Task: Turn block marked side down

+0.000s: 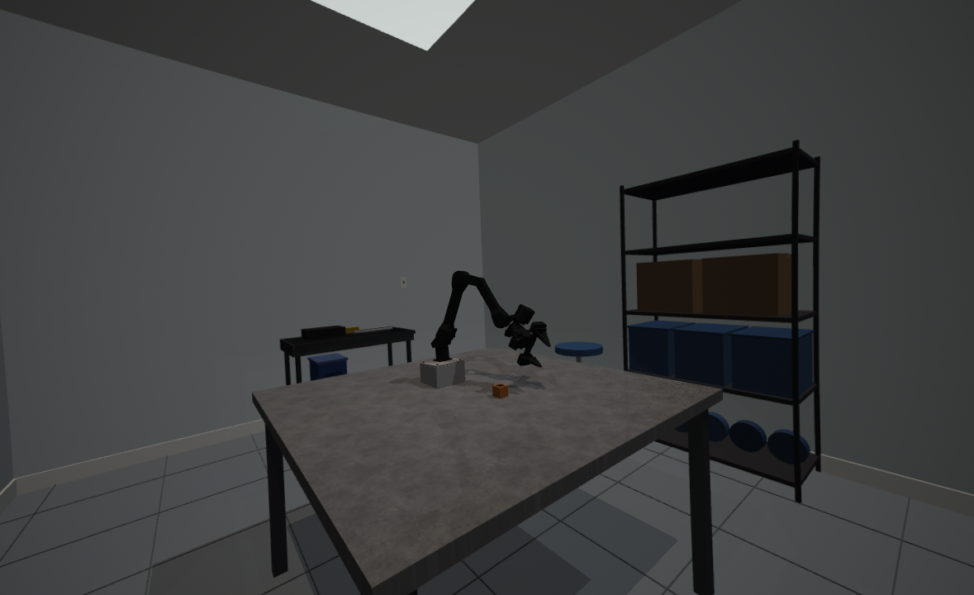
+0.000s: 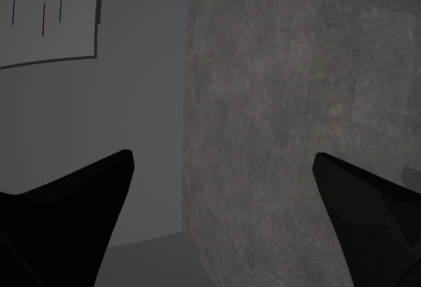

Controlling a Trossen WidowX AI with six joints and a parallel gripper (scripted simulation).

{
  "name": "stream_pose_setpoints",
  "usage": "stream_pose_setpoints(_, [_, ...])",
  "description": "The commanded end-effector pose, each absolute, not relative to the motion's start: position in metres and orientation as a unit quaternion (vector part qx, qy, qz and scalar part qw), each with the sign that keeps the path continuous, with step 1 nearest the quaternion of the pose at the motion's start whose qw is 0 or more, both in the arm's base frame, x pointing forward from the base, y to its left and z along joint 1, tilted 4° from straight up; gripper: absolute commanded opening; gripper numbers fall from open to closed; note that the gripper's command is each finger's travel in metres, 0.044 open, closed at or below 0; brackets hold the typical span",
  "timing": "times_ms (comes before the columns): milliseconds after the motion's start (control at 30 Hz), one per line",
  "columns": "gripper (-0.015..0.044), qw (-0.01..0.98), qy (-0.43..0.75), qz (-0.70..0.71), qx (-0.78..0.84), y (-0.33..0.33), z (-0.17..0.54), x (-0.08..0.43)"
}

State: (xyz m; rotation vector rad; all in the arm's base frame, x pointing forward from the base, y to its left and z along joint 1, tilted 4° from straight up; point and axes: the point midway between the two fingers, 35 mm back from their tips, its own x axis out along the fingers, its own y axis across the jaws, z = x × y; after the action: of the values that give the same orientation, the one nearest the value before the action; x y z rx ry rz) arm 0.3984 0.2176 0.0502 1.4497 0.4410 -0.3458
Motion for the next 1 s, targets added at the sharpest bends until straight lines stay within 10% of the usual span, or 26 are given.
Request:
stream_pose_setpoints(0, [0.044, 0.845, 0.415, -0.177, 0.289, 0.15, 0.023, 0.411])
stream_pose_setpoints(533, [0.044, 0.712, 0.701, 0.015, -0.035, 0.067, 0.039, 0.355])
stream_pose_setpoints(967, [0.044, 0.699, 0.713, 0.033, -0.045, 0.066, 0.042, 0.349])
